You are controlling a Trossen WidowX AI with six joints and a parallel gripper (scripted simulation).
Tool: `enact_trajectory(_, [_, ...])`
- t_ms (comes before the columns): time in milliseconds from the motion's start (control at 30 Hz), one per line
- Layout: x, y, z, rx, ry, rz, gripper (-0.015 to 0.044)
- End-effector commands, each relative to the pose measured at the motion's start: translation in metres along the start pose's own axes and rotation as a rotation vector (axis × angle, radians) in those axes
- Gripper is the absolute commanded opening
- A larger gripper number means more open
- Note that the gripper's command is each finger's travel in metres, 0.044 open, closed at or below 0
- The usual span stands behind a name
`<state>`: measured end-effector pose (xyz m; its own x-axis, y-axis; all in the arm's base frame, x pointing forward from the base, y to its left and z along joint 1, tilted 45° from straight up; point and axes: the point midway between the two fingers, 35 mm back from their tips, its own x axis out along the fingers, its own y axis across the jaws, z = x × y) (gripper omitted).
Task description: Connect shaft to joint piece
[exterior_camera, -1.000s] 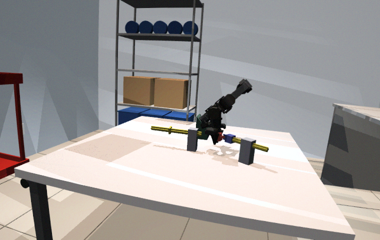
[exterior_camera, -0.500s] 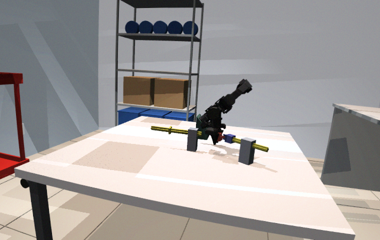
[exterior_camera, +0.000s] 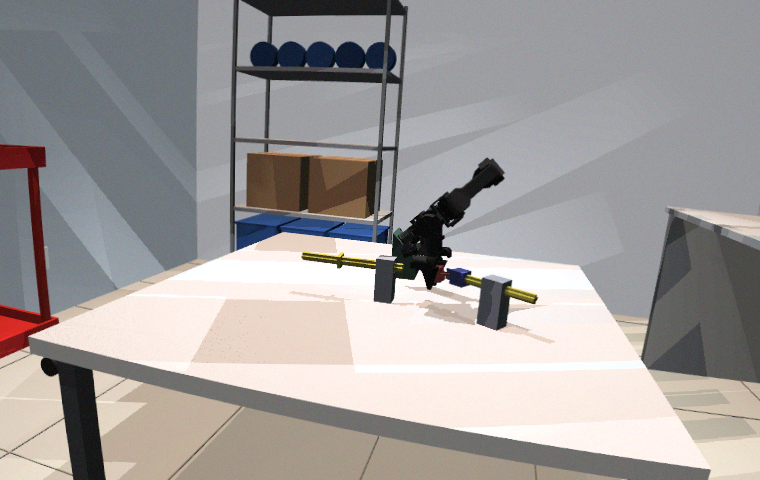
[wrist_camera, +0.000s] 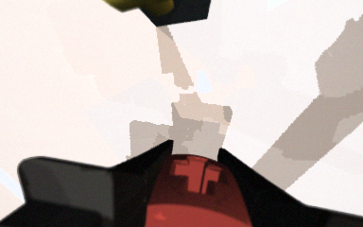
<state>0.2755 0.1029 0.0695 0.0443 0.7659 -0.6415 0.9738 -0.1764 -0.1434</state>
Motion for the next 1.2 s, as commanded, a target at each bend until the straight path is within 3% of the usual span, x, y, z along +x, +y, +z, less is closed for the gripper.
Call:
enact_trajectory(0, [0.0000,0.0000,0.0000,0.000,0.000,0.000,0.0000])
enact_trajectory(700, [-0.0089,0.0095,-0.0009,-0.197,-0.175,0.003,0.0000])
enact_trajectory(1167, [-0.0089,0.0094,-0.0006,-0.197,-0.175,0.003,0.0000])
